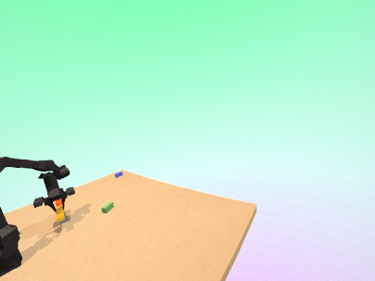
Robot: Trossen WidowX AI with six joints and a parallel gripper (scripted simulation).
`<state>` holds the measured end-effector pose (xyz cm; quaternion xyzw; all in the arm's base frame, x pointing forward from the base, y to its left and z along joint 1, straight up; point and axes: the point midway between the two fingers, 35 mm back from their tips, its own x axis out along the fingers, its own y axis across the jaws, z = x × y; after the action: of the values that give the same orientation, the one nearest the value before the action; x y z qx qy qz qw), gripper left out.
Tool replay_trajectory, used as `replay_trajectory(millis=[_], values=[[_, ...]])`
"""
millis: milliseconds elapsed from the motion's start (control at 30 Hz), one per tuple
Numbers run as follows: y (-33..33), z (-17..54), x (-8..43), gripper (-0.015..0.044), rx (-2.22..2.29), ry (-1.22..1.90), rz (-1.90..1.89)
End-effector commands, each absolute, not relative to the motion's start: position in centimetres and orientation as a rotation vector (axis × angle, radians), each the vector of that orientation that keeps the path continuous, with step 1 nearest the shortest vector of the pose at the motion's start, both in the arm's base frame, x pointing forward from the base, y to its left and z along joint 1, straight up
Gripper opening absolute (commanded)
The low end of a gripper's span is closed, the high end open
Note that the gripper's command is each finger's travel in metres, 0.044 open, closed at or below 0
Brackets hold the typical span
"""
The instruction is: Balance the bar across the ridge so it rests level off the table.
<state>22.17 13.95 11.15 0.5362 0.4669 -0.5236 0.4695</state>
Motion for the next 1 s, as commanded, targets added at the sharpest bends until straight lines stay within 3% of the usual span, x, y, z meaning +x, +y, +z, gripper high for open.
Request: replay_trajectory(millis=[0, 967], values=[[14.01, 11.1, 22.22, 0.0, 1.314, 1.146, -1.279], [13.97, 10.85, 22.18, 0.0, 1.314, 1.146, -1.279]])
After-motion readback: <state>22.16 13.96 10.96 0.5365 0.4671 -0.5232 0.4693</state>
